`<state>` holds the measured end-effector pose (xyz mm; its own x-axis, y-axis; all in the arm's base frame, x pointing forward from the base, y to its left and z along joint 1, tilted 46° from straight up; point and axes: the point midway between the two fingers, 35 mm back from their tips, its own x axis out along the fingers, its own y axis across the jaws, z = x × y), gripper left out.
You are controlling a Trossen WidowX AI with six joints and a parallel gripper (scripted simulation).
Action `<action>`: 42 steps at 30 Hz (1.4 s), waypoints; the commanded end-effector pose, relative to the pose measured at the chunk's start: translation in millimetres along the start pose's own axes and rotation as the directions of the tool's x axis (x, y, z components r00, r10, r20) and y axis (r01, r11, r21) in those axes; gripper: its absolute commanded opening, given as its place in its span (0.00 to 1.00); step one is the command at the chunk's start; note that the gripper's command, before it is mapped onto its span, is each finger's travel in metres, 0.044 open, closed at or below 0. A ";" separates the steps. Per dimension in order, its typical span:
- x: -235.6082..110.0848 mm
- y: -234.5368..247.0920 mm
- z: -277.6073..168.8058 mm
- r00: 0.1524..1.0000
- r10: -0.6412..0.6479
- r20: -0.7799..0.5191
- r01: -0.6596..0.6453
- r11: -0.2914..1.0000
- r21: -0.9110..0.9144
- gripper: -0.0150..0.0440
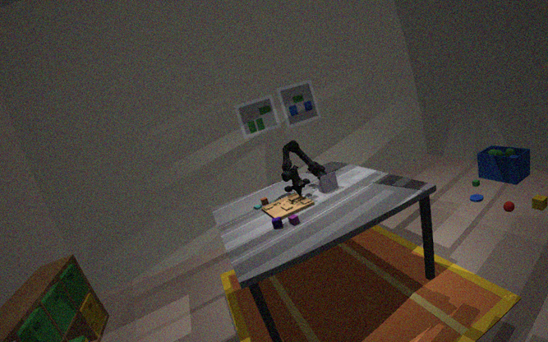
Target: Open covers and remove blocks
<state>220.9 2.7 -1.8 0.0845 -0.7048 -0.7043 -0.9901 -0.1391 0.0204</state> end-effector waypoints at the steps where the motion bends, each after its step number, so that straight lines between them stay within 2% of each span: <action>1: -5.0 -1.1 0.5 1.000 -0.001 0.004 0.001 1.000 0.006 0.25; 24: -29.8 -0.3 0.5 1.000 0.000 0.001 0.000 1.000 0.015 0.25; 28: -33.5 -13.1 7.3 1.000 -0.001 0.002 0.000 0.946 0.326 0.25; 31: -36.4 -24.5 14.0 1.000 -0.001 0.002 0.000 0.814 0.580 0.25; 35: -39.8 -39.2 23.5 1.000 -0.002 0.003 -0.002 0.539 0.843 0.25; 39: -42.4 -53.5 33.8 1.000 -0.003 0.004 -0.004 0.184 0.983 0.25; 42: -43.9 -63.8 41.9 1.000 -0.003 0.005 -0.005 -0.102 0.995 0.25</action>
<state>256.3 53.8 8.1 0.0913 -0.7049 -0.7034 -0.5584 0.5486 -0.6223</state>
